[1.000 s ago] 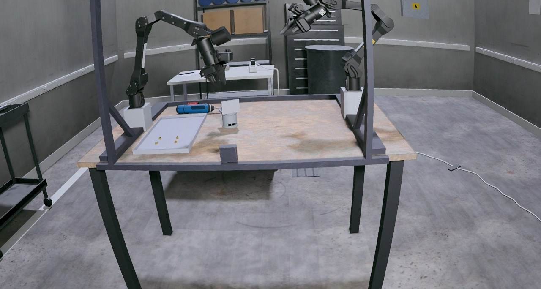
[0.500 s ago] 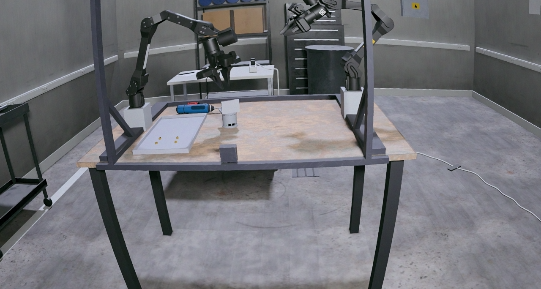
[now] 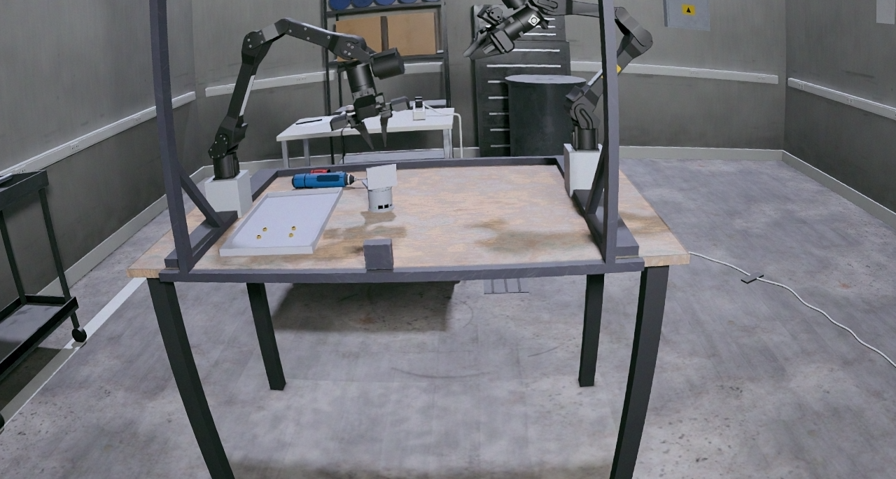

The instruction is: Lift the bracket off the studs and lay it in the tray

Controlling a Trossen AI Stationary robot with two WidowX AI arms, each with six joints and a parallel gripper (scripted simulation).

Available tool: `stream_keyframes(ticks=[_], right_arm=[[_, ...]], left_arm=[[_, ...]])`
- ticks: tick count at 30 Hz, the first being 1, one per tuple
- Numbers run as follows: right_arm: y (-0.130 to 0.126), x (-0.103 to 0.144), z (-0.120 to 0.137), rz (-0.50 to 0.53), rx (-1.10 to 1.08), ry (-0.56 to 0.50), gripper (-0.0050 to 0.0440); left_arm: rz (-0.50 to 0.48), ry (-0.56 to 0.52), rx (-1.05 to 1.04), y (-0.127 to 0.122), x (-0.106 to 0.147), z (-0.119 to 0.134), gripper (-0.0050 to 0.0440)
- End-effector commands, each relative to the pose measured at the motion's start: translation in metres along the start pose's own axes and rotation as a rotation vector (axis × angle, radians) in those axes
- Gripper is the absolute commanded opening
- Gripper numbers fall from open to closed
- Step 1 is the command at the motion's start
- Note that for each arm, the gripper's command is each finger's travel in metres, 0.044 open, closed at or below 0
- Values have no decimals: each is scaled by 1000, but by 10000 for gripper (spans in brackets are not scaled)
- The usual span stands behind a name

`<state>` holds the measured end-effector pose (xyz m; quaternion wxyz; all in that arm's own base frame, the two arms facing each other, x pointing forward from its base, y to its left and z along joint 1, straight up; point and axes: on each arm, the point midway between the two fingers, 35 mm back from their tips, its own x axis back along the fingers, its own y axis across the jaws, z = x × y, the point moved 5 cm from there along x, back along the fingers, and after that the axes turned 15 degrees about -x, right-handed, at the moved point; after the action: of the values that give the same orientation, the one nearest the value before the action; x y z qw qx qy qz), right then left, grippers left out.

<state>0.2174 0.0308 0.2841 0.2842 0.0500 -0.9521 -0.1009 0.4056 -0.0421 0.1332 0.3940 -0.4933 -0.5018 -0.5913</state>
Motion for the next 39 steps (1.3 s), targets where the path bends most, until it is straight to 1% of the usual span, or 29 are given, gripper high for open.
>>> stream_keyframes(ticks=[1,14,16,17,20,24,29,35,36,39], right_arm=[[1,3,-4,-4,3,-15,440],[1,3,-4,-4,3,-15,440],[1,3,-4,-4,3,-15,440],[1,3,-4,-4,3,-15,440],[1,3,-4,-4,3,-15,440],[1,3,-4,-4,3,-15,440],[1,3,-4,-4,3,-15,440],[1,3,-4,-4,3,-15,440],[1,3,-4,-4,3,-15,440],[1,3,-4,-4,3,-15,440]], left_arm=[[0,-11,-166,10,5,-1,130],[54,-56,-821,22,-4,0,130],[54,-56,-821,22,-4,0,130],[57,-61,-871,23,-5,0,130],[91,-75,-1048,25,-9,-5,130],[128,-100,-1202,25,-14,-12,130],[146,-114,-1281,25,-16,-15,130],[146,-114,-1278,25,-16,-13,130],[151,-118,-1275,20,-17,-12,130],[165,-129,-1272,17,-33,-11,130]])
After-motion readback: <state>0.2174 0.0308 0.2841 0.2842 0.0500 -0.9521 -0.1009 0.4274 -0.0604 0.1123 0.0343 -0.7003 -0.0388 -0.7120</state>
